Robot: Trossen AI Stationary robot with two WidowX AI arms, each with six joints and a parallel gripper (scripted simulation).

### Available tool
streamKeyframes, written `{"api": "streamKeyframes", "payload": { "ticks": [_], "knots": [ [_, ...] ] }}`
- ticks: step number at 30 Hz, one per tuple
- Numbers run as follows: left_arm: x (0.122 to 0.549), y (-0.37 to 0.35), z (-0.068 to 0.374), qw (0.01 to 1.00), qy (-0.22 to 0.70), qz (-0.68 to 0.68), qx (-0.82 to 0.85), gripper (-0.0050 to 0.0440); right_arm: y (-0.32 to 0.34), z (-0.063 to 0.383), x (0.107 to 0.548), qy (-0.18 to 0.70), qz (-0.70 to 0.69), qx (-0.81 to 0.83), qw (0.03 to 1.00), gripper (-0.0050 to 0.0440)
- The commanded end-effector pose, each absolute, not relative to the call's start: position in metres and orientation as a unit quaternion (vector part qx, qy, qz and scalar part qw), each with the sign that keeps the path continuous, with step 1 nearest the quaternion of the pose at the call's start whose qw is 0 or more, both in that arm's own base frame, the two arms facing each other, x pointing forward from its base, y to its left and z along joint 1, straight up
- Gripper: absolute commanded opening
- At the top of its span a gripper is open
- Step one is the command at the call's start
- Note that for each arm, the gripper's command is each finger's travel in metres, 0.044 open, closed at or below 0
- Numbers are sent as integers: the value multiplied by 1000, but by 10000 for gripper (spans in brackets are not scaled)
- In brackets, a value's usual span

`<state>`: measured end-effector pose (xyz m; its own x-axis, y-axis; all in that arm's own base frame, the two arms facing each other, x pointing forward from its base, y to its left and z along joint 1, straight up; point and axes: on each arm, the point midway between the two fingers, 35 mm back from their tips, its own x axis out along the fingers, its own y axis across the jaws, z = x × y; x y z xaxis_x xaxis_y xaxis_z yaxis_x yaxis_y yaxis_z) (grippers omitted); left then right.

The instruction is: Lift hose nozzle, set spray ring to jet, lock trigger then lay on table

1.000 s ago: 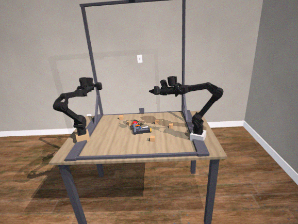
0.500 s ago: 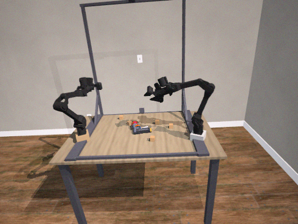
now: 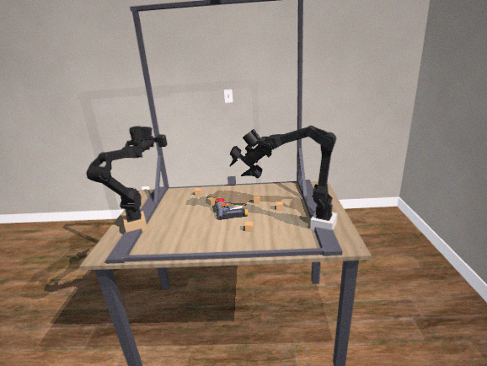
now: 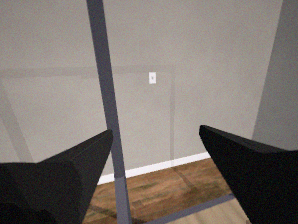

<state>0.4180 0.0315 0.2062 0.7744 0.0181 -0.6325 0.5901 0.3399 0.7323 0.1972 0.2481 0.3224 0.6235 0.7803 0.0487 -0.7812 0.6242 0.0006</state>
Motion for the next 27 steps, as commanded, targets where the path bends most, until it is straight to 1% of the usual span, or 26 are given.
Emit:
{"api": "streamKeyframes", "payload": {
  "ticks": [1, 14, 16, 27],
  "knots": [
    [428, 36, 204, 723, 291, -223, 585, 367, 247, 331, 197, -31, 431, 16, 902, 408],
    [441, 49, 151, 558, 307, -375, 674, 367, 247, 331, 197, -31, 431, 16, 902, 408],
    [441, 49, 151, 558, 307, -375, 674, 367, 247, 331, 197, -31, 431, 16, 902, 408],
    [443, 60, 105, 414, 272, -509, 704, 367, 247, 331, 197, -31, 431, 16, 902, 408]
  ]
}}
